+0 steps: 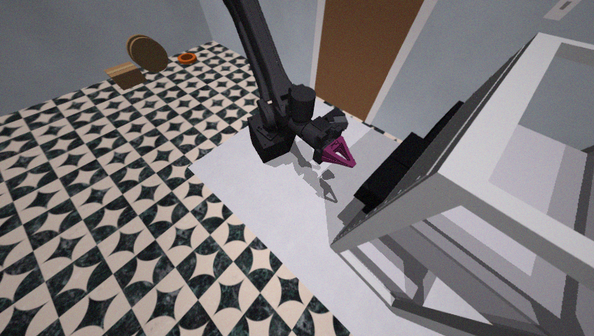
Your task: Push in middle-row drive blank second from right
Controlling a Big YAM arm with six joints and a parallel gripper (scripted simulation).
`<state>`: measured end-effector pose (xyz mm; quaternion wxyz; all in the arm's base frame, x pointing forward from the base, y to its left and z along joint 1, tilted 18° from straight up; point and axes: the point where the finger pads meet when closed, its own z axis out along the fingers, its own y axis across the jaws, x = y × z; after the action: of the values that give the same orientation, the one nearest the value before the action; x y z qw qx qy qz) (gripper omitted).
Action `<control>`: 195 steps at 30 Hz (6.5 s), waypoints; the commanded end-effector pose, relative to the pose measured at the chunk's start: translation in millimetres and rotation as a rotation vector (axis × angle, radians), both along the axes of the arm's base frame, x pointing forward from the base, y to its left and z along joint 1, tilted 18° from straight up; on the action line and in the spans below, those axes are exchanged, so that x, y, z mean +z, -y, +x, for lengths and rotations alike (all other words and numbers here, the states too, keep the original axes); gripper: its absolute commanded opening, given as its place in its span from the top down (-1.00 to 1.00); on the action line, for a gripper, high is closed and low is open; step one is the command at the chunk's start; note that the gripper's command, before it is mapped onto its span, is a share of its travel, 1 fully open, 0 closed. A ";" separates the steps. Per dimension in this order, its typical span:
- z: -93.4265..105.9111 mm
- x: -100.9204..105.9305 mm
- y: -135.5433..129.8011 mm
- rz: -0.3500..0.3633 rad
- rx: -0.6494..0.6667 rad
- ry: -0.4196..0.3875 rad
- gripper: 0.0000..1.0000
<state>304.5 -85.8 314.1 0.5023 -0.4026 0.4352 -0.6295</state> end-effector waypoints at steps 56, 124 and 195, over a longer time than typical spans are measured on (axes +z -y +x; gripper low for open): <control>-2.2 -24.5 -103.4 -0.009 0.003 0.011 1.00; 55.6 1.6 -101.4 0.011 -0.012 0.040 1.00; 118.7 16.3 -94.1 0.007 -0.011 0.023 1.00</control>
<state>401.4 15.8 317.3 0.5093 -0.4003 0.4280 -0.6302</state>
